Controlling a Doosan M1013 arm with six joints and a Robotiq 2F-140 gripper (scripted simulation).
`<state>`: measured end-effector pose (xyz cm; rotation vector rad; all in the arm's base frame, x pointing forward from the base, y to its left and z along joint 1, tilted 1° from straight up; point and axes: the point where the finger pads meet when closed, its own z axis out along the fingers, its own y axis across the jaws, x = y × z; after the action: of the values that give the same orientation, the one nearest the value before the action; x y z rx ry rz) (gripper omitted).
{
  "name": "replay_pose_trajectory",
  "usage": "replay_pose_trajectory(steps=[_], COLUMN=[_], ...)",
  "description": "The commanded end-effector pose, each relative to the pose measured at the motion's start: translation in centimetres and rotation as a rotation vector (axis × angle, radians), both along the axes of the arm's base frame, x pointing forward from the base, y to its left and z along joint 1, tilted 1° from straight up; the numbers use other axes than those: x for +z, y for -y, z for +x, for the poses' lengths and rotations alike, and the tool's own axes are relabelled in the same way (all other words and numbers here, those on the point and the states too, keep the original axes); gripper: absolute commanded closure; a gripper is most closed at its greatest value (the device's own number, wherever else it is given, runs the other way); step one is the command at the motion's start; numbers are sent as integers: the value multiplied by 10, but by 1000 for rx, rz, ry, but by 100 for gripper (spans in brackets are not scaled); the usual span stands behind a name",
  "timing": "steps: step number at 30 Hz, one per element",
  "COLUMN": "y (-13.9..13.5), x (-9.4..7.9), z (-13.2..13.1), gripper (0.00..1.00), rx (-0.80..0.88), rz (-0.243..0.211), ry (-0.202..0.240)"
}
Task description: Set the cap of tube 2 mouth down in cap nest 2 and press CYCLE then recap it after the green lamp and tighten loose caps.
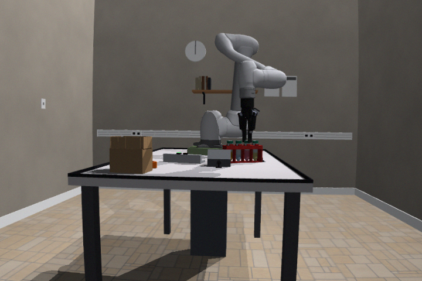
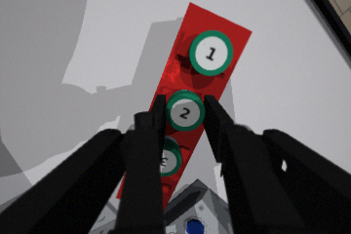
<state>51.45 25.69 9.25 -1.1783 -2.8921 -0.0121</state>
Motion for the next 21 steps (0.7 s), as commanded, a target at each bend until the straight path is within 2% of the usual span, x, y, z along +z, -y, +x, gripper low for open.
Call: replay_pose_trajectory(steps=[1, 3, 16, 21], y=[0, 0, 0, 0], x=[1, 1, 1, 1], z=[0, 0, 0, 0], gripper=[70, 70, 70, 70], rx=[-255, -255, -870, -902], rz=[-10, -10, -15, -18], ry=[1, 1, -7, -6])
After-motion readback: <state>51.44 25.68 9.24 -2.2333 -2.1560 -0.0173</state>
